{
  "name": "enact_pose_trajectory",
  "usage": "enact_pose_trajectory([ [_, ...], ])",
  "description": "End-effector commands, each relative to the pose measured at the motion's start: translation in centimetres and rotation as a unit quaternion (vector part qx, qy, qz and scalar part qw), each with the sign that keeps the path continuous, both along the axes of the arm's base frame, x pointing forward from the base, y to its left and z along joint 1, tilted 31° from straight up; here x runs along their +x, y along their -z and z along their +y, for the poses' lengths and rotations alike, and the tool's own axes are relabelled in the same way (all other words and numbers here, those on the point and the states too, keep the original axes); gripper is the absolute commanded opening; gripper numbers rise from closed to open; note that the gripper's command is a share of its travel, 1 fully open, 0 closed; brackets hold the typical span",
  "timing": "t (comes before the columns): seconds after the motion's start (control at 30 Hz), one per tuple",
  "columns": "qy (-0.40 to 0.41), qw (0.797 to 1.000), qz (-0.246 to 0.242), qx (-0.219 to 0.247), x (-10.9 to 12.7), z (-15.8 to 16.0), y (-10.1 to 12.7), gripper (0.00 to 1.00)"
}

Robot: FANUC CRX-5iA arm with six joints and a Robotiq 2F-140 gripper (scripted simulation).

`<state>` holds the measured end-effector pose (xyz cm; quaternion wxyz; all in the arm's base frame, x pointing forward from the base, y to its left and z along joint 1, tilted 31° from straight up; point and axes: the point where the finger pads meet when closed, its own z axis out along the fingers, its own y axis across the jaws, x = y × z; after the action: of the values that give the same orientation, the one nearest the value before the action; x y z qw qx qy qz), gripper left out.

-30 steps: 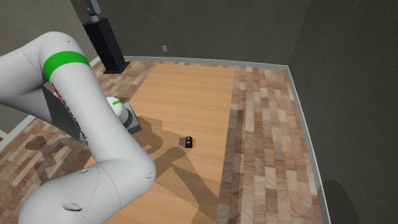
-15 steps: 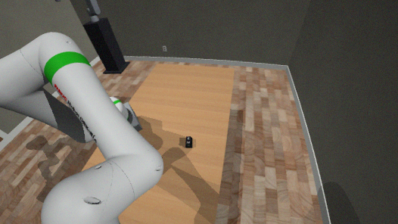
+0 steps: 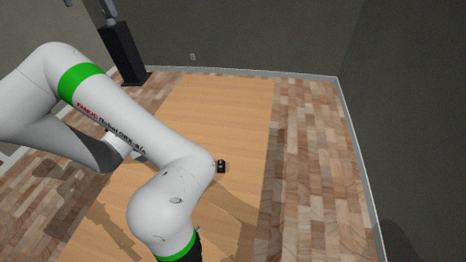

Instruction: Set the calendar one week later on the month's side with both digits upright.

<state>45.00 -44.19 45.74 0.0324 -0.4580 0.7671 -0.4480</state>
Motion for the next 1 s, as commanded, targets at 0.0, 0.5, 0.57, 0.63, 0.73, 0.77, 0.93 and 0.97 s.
enact_pose_trajectory([
  [0.0, -0.057, 0.997, 0.049, -0.006, 2.4, 3.9, 3.0, 1.00],
  [0.5, -0.243, 0.948, 0.197, -0.050, 6.8, 16.5, 12.3, 1.00],
  [0.57, -0.254, 0.944, 0.205, -0.053, 6.9, 17.2, 12.8, 1.00],
  [0.63, -0.292, 0.925, 0.233, -0.065, 7.2, 19.8, 14.6, 1.00],
  [0.73, -0.327, 0.905, 0.259, -0.078, 7.3, 22.2, 16.3, 1.00],
  [0.77, -0.339, 0.898, 0.268, -0.082, 7.3, 23.0, 16.8, 1.00],
  [0.93, -0.391, 0.862, 0.305, -0.103, 7.1, 26.5, 19.3, 1.00],
  [0.97, -0.401, 0.854, 0.312, -0.107, 7.0, 27.2, 19.8, 1.00],
])
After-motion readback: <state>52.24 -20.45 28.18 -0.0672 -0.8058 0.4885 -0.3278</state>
